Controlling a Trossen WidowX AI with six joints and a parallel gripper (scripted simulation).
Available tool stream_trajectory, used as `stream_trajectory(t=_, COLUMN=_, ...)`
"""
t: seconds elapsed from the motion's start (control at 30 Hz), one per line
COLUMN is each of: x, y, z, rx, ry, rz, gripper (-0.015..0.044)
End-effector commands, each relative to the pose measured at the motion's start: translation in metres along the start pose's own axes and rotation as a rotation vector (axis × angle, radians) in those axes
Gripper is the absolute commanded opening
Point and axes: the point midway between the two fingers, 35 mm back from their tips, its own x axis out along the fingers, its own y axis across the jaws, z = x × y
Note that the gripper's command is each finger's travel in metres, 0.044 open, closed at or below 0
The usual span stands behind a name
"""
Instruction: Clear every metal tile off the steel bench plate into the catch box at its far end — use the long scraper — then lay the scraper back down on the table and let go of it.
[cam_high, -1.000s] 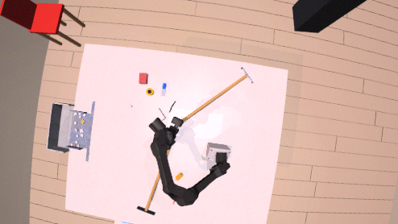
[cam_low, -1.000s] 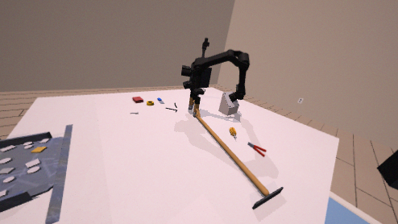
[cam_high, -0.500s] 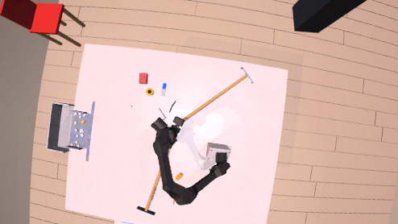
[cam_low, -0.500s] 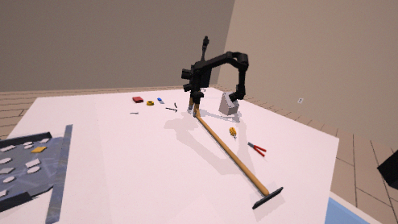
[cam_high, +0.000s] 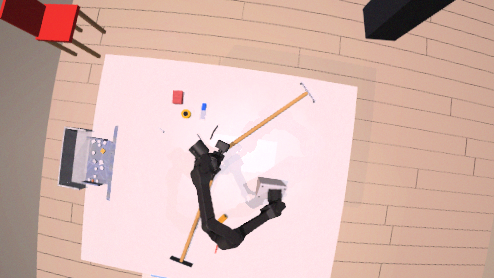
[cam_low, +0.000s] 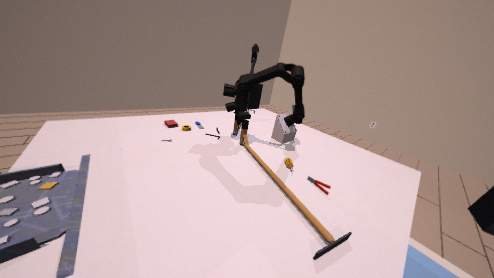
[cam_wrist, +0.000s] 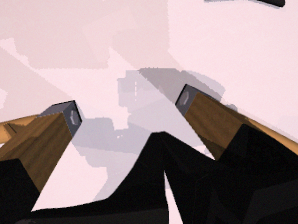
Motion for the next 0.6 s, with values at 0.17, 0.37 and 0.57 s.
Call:
stream_trajectory(t=0.17, x=0.0, y=-0.018, z=0.003, rx=0.0, ry=0.004, rz=-0.008, gripper=0.0)
stream_trajectory(t=0.37, x=-0.001, y=-0.028, z=0.004, rx=0.0, ry=0.003, rz=-0.01, gripper=0.0)
stream_trajectory(t=0.57, x=-0.002, y=-0.038, z=0.005, rx=0.001, ry=0.002, rz=-0.012, gripper=0.0)
